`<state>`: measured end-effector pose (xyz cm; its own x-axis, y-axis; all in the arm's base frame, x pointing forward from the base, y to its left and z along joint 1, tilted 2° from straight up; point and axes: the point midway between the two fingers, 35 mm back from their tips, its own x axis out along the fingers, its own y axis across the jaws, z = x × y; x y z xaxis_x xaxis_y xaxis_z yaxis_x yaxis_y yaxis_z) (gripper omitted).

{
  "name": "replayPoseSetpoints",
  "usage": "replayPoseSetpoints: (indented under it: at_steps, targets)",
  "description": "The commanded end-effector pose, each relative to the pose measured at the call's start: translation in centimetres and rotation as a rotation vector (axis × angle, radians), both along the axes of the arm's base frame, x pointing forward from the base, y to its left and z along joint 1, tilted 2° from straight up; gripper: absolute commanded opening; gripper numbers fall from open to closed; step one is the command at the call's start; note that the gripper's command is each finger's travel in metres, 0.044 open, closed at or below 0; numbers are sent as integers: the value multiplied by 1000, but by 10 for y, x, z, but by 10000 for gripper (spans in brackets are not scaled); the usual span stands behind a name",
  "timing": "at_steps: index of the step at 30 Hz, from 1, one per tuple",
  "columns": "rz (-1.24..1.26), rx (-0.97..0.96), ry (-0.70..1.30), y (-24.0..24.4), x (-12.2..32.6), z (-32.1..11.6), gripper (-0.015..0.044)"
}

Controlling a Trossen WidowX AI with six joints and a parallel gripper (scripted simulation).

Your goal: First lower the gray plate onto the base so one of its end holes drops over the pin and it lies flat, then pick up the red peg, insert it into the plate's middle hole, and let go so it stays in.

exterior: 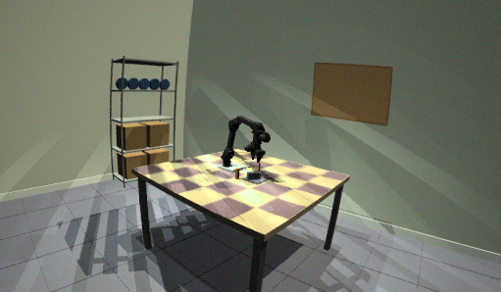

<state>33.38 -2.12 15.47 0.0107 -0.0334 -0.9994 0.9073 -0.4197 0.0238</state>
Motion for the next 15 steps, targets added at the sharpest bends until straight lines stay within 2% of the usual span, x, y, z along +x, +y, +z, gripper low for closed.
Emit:
replayPoseSetpoints:
  at_steps: [1,11,15]
  targets:
    - [174,0,8,37,-11,3,440]
    - [934,7,35,161,-96,-6,440]
    - [984,7,37,167,-104,-6,440]
